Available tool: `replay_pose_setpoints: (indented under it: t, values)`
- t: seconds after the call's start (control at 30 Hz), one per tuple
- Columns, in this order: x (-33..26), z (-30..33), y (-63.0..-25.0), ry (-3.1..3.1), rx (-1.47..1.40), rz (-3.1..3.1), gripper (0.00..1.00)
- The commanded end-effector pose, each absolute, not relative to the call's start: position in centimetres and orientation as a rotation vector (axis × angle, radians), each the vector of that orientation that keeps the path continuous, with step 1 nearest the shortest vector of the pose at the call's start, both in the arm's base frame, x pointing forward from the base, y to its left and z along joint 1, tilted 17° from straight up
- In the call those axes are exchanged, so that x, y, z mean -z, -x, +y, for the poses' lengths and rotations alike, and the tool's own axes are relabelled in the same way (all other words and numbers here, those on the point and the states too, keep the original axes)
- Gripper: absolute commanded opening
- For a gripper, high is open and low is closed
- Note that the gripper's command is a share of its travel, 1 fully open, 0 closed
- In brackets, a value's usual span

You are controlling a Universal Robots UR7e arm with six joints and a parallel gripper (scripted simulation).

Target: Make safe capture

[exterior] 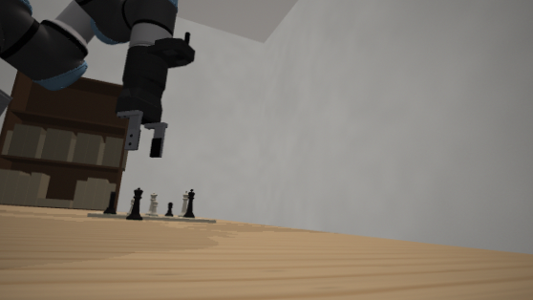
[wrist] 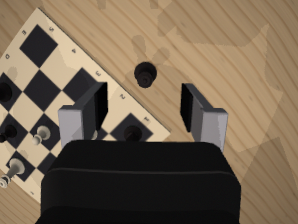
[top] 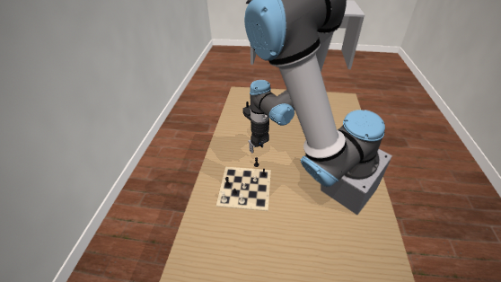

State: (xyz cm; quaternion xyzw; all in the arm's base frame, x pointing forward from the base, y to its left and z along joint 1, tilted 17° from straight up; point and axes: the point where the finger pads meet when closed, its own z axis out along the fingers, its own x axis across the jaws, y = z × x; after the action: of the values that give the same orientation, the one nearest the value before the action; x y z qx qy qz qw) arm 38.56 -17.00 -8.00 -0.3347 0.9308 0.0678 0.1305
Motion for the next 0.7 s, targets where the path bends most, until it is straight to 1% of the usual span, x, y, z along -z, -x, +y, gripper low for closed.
replay_pose_setpoints:
  t: [0.0,0.67]
  values:
    - [7.97,-17.04,-38.58,0.972,-0.195,2.703,1.00]
    - [7.87,-16.81,-38.80,1.029,-0.187,2.680,1.00]
